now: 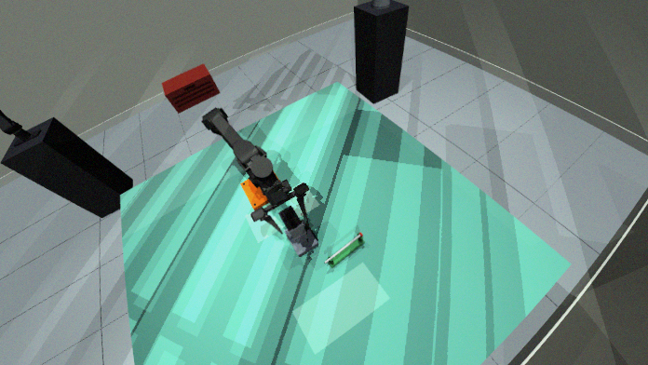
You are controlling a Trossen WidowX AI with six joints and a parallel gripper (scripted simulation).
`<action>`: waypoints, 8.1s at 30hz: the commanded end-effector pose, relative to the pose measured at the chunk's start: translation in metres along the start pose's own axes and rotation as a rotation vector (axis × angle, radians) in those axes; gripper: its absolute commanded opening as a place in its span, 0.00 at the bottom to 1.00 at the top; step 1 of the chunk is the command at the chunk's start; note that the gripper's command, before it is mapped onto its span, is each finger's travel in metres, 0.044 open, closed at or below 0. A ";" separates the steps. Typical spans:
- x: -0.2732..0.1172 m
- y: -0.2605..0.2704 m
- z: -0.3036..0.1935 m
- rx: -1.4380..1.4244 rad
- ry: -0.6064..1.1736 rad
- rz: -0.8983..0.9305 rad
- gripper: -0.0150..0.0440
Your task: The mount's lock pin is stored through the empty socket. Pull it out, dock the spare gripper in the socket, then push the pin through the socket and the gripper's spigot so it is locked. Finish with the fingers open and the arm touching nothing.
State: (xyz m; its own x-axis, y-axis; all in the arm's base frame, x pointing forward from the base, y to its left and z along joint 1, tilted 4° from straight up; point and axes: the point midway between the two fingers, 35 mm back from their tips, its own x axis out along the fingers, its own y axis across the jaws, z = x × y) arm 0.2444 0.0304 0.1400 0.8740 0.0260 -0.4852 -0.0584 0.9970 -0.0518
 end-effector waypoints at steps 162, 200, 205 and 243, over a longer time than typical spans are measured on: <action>0.109 0.103 0.089 -1.559 0.914 0.632 0.56; 0.164 0.109 0.006 -1.615 0.938 0.629 0.56; 0.168 0.109 -0.001 -1.615 0.938 0.629 0.56; 0.164 0.109 0.007 -1.615 0.938 0.629 0.25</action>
State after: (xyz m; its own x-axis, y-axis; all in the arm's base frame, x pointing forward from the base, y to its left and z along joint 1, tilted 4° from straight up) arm 0.3827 0.1427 0.0476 0.0904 -0.2956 -0.9510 -0.9895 -0.1350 -0.0520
